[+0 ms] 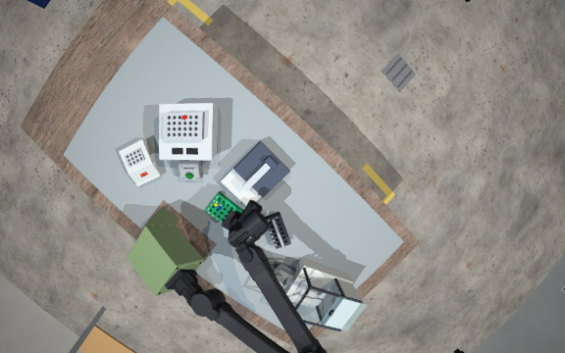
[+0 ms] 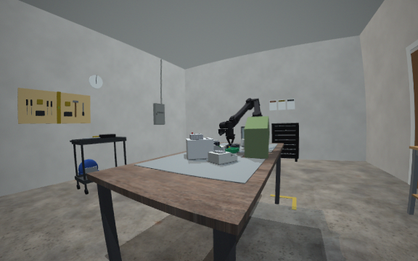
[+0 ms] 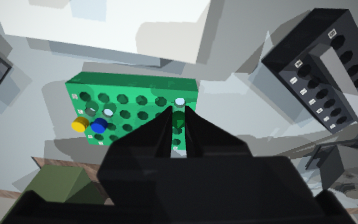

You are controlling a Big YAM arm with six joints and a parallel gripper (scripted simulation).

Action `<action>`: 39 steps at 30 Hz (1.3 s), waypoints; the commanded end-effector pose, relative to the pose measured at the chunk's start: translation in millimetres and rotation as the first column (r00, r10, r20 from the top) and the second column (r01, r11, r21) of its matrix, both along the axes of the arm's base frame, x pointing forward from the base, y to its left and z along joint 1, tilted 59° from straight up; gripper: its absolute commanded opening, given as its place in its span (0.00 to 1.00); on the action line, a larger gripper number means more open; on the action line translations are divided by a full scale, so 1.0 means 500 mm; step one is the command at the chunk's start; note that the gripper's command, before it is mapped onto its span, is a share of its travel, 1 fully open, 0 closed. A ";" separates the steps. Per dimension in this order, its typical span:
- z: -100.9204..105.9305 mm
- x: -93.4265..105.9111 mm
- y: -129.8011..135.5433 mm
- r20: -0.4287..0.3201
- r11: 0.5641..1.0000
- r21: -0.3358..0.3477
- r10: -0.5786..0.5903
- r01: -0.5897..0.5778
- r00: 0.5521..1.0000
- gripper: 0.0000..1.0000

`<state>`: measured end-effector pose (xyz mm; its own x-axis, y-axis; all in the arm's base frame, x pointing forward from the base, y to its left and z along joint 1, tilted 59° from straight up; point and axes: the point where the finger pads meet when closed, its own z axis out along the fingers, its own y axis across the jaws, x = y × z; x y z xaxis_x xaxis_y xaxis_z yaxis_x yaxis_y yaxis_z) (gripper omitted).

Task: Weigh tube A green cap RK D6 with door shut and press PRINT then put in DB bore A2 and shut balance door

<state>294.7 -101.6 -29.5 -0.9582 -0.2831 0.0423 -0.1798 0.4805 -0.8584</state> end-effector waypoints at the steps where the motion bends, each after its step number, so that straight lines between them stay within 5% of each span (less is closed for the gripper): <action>1: 0.013 0.017 0.017 0.028 1.000 0.001 0.013 -0.013 1.000 0.09; 39: 0.026 0.009 0.042 0.018 1.000 0.000 0.014 -0.014 1.000 0.09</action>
